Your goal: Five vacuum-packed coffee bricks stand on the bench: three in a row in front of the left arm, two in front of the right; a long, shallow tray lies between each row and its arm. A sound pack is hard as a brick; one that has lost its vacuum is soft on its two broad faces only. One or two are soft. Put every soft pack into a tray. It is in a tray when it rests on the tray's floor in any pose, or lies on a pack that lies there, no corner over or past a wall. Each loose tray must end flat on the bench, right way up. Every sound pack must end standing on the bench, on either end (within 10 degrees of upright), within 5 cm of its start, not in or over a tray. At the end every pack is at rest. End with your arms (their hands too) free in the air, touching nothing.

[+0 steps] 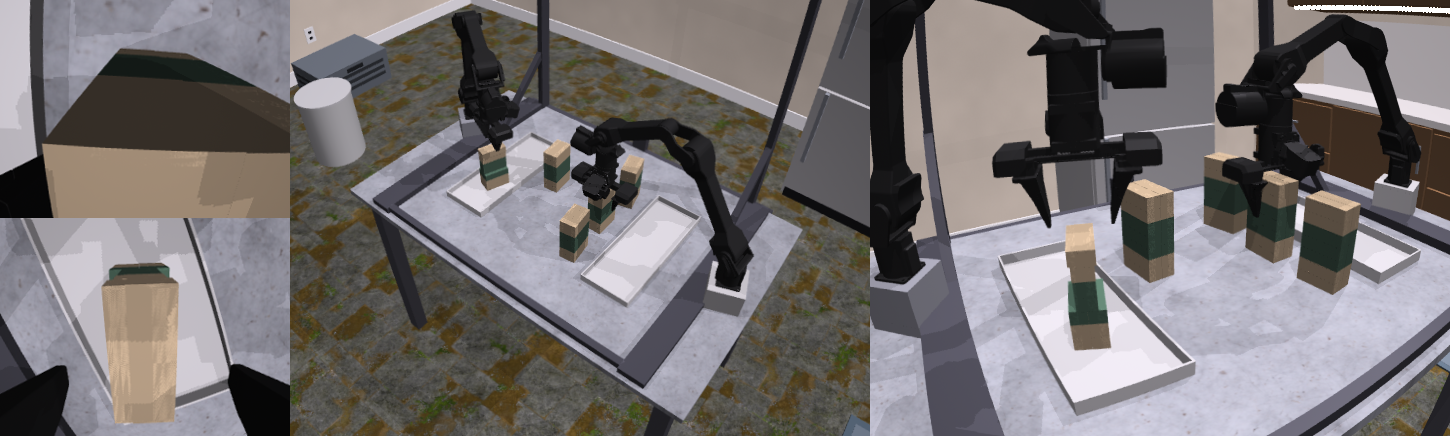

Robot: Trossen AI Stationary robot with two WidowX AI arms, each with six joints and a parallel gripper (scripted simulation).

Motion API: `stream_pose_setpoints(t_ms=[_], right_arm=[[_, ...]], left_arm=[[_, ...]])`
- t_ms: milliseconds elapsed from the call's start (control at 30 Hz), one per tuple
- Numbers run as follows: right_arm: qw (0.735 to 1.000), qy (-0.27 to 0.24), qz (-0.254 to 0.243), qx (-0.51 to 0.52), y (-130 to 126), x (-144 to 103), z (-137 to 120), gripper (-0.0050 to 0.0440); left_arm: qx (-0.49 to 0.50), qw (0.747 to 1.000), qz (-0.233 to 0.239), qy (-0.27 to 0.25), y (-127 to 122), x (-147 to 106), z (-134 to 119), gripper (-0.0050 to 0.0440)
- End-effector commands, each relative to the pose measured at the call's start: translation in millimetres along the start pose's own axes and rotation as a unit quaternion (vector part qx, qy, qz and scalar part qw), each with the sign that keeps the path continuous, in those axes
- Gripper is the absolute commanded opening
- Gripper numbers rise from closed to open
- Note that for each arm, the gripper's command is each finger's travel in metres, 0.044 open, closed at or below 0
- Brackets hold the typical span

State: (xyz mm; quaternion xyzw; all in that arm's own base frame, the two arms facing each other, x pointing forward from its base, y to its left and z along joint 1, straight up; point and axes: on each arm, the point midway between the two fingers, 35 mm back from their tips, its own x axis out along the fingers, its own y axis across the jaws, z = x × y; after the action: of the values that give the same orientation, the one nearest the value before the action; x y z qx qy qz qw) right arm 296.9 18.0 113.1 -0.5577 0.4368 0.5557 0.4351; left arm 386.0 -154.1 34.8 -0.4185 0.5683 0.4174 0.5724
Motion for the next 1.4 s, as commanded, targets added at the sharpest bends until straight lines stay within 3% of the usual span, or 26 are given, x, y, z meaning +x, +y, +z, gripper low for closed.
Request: stream_pose_setpoints(t_ms=[0,533,833,1233,1367], right_arm=[[1.000,0.000,-0.010,-0.001,-2,-6,0,0.0358],[1.000,0.000,-0.010,-0.001,-2,-6,0,0.0358],[1.000,0.000,-0.010,-0.001,-2,-6,0,0.0358],[1.000,0.000,-0.010,-0.001,-2,-6,0,0.0358],[1.000,0.000,-0.010,-0.001,-2,-6,0,0.0358]], left_arm=[[0.003,1.000,-0.013,0.003,-3,-8,-1,0.0354],[0.003,1.000,-0.013,0.003,-3,-16,-1,0.0354],[0.003,1.000,-0.013,0.003,-2,-87,-1,0.0354],[0.003,1.000,-0.013,0.003,-2,-87,-1,0.0354],[0.003,1.000,-0.012,0.003,32,-87,0,0.0354]])
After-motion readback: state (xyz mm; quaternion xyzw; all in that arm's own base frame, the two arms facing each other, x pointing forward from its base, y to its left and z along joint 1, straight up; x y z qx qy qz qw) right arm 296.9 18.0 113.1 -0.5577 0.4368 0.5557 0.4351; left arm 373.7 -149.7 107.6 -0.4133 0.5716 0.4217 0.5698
